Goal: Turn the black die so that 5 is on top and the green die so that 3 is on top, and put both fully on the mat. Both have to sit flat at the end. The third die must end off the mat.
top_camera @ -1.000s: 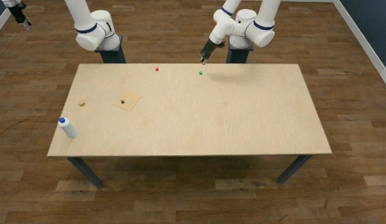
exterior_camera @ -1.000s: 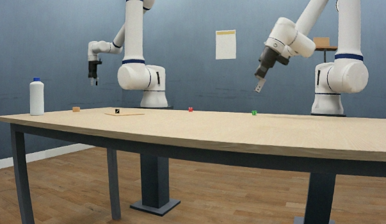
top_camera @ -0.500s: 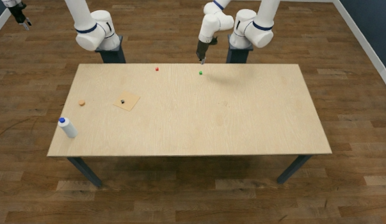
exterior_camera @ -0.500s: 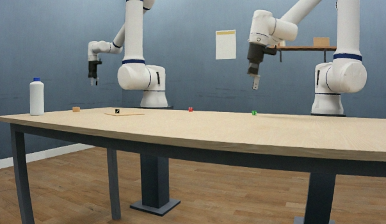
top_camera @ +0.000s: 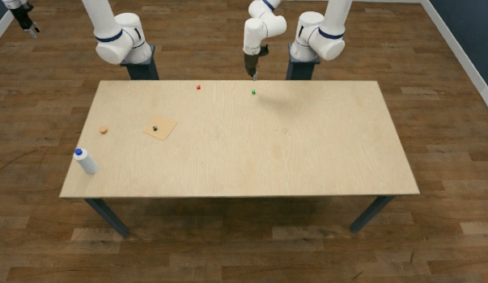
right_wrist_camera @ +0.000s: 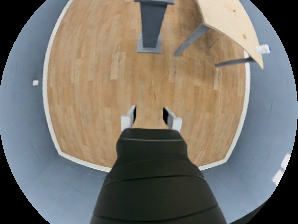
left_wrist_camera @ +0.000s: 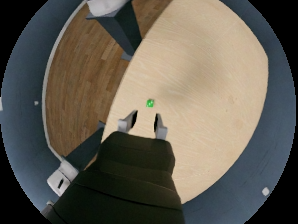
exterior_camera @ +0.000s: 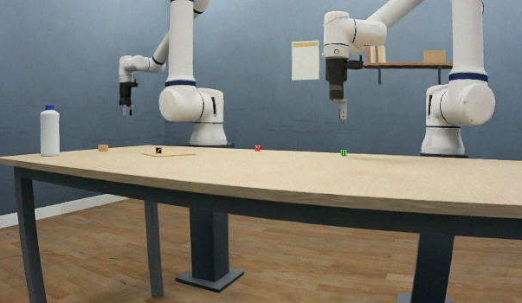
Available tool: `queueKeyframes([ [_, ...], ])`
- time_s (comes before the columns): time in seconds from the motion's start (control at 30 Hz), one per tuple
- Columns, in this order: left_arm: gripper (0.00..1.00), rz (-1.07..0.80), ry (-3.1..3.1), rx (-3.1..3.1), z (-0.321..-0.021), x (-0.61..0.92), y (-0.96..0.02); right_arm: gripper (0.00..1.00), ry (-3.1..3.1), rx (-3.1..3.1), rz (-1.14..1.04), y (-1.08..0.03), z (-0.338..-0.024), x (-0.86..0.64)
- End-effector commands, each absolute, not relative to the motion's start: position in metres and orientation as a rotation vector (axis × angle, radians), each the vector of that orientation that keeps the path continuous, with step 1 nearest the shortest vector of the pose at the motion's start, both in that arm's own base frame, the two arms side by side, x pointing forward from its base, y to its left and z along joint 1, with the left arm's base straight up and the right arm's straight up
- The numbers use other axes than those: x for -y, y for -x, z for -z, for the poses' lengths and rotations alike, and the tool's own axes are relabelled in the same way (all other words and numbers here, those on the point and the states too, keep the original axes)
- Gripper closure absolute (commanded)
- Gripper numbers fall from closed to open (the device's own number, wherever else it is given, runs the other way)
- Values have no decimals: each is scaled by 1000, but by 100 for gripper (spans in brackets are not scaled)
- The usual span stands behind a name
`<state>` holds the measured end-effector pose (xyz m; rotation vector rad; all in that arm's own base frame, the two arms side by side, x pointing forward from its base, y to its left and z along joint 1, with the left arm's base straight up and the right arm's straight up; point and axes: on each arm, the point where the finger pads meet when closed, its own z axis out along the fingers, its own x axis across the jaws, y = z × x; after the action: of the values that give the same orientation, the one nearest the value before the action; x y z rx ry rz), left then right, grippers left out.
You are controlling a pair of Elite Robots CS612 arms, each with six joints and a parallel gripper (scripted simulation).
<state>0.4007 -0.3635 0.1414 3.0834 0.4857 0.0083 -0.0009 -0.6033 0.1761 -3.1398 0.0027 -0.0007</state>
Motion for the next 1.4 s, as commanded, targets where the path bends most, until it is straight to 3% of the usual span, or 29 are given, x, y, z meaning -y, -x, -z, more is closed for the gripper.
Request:
queueKeyframes([
  [0.0,30,-4,-3100,-489,-143,365,-401,0,3141,-3,0,1,-177,604],
  [0.17,30,-4,-3103,-489,-143,365,-401,0,3141,-3,0,1,-177,604],
  [0.2,0,-4,-3103,-489,-143,365,-401,0,3141,-3,0,1,-177,604],
  [1.0,0,-3,-3124,-326,-139,363,-401,0,3141,-3,0,1,-177,604],
  [1.37,0,-3,-3135,212,-127,359,-402,0,3141,-3,0,1,-177,604],
])
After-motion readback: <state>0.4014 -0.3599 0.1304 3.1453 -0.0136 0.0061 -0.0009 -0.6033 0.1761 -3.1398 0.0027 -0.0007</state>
